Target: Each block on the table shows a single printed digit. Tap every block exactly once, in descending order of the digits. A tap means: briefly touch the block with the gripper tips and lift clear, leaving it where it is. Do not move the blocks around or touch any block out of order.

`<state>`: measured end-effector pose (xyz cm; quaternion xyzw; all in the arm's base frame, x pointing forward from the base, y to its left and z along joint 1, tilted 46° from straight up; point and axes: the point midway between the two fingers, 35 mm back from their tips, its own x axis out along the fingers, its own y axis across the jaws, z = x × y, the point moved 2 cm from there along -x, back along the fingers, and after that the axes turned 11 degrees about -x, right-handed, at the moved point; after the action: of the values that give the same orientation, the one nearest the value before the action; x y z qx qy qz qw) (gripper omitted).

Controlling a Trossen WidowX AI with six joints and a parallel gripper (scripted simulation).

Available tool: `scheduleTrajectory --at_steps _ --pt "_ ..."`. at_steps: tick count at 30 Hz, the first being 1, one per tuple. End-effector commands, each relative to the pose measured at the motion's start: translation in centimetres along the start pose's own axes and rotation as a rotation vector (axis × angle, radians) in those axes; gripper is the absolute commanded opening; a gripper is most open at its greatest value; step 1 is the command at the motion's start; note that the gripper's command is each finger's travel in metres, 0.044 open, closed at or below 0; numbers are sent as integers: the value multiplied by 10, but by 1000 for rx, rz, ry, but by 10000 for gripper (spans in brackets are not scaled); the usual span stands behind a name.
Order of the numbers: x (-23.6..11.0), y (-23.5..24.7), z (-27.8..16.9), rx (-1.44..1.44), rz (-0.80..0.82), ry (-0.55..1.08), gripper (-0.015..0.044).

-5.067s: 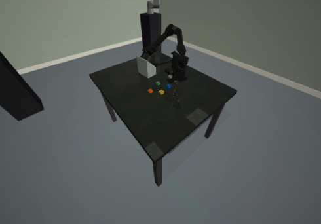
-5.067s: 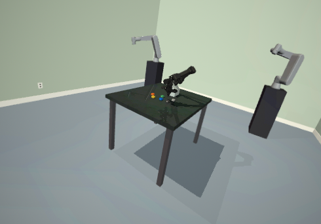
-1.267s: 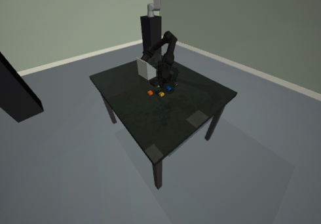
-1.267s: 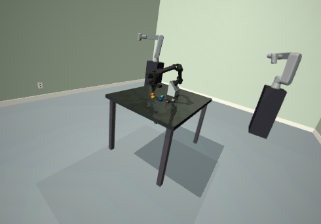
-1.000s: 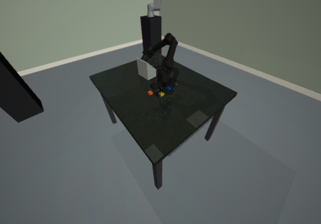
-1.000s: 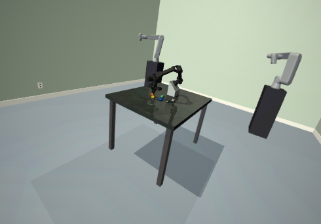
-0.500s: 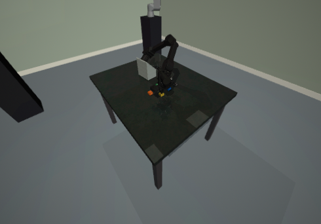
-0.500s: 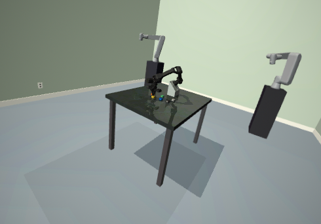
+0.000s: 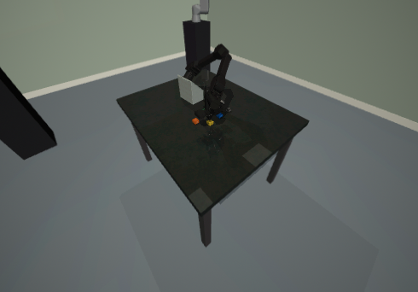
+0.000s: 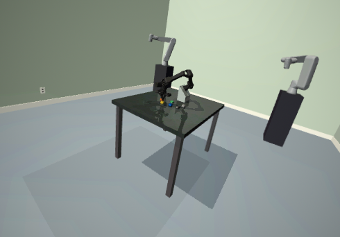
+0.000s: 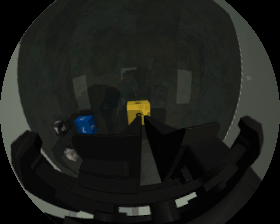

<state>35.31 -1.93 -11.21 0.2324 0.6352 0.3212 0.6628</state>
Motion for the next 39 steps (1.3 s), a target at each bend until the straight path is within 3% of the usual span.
scheduleTrajectory --at_steps 1,4,8,17,25,33,39 --pt "-12 0 3 -12 -9 -6 20" --pt "-25 -1 4 -12 -11 -6 20" --pt "-90 0 3 -12 -13 -6 20" --pt "-94 3 3 -12 -13 -5 20" --pt "-102 107 -8 -7 -22 -5 20" --pt "-95 201 -57 -6 -11 -3 20" --pt "-90 224 -78 -7 -3 -2 20"
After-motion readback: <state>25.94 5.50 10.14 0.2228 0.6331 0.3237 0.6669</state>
